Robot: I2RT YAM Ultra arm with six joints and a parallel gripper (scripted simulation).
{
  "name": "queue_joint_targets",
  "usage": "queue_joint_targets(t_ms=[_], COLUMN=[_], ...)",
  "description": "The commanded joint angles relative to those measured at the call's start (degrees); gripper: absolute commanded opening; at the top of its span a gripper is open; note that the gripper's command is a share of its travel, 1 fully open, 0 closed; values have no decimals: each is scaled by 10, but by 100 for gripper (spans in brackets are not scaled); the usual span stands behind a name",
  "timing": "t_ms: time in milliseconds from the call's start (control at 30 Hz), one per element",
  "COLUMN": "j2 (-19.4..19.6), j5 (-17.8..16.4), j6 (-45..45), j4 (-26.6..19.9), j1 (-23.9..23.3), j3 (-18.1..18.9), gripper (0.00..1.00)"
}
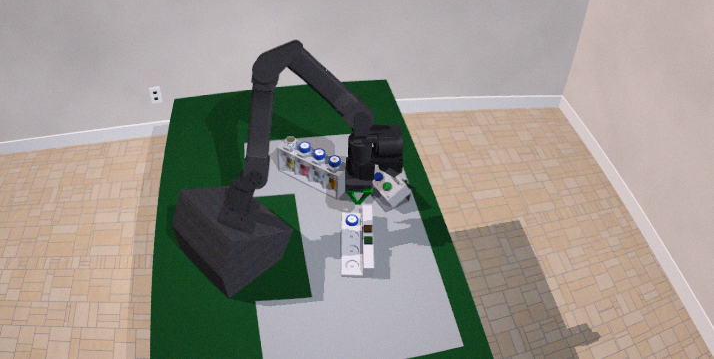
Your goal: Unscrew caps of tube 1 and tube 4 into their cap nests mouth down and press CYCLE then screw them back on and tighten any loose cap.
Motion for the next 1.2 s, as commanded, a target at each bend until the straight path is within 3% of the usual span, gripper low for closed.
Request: queue_joint_targets(t_ms=[0, 200, 667, 800, 867, 900, 1000, 1033, 1067, 1167], j2=[-20, -38, -38, -76, -76, -84, -91, -97, -97, -107], j5=[-7, -18, -18, 13, 13, 22, 31, 41, 41, 62], j6=[-22, -53, -52, 220, 220, 290, 360, 429, 429, 569], j4=[-63, -136, -136, -133, -133, -132, -131, -130, -130, -128], j1=[-16, -46, -46, 35, 35, 58, 80, 104, 104, 151], j3=[24, 67, 67, 57, 57, 56, 55, 56, 56, 57], gripper=[47, 47, 47, 49, 49, 49, 49, 49, 49, 49])
